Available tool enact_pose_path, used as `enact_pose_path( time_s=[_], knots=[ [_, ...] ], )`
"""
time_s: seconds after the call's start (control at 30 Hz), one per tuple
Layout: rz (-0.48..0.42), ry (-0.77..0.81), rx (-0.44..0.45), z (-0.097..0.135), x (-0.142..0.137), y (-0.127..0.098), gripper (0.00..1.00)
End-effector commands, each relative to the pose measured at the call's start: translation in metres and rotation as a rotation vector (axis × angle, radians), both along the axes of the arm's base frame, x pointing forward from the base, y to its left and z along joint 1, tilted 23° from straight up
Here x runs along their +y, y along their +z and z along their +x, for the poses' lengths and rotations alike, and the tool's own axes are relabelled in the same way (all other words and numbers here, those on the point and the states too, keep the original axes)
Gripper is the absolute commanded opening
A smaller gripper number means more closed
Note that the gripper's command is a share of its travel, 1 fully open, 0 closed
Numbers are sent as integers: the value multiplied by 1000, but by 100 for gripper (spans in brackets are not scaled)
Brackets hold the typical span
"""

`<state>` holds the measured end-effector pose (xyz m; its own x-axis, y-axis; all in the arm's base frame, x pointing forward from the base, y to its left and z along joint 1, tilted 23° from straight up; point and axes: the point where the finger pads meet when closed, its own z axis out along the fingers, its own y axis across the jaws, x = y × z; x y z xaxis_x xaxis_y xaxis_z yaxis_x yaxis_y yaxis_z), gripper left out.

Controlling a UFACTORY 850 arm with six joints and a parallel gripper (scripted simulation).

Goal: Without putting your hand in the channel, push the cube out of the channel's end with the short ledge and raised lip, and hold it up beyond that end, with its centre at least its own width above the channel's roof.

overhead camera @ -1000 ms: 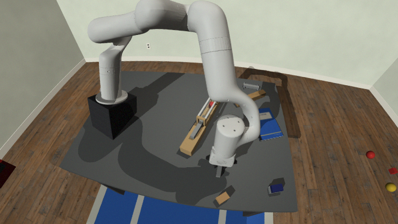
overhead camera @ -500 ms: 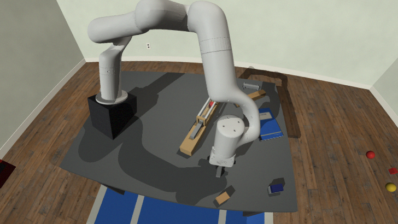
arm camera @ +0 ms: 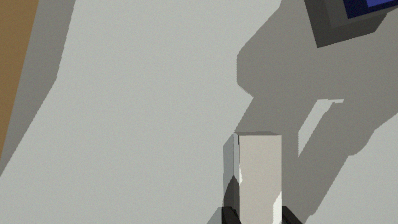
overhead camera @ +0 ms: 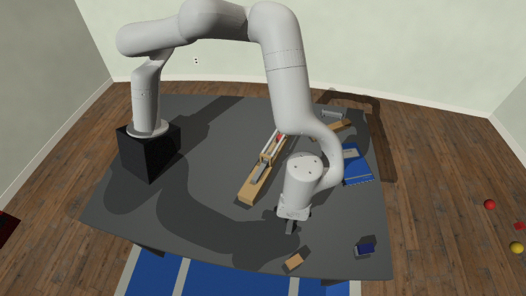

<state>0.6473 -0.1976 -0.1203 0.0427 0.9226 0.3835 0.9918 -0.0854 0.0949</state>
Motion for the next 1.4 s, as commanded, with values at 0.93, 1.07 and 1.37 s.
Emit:
enact_pose_path(
  time_s=[0.93,1.07,1.37],
  knots=[
    [-1,0,-2,-10,-34,83,0],
    [-1,0,-2,-13,-44,106,0],
    [-1,0,-2,-13,-44,107,0]
  ],
)
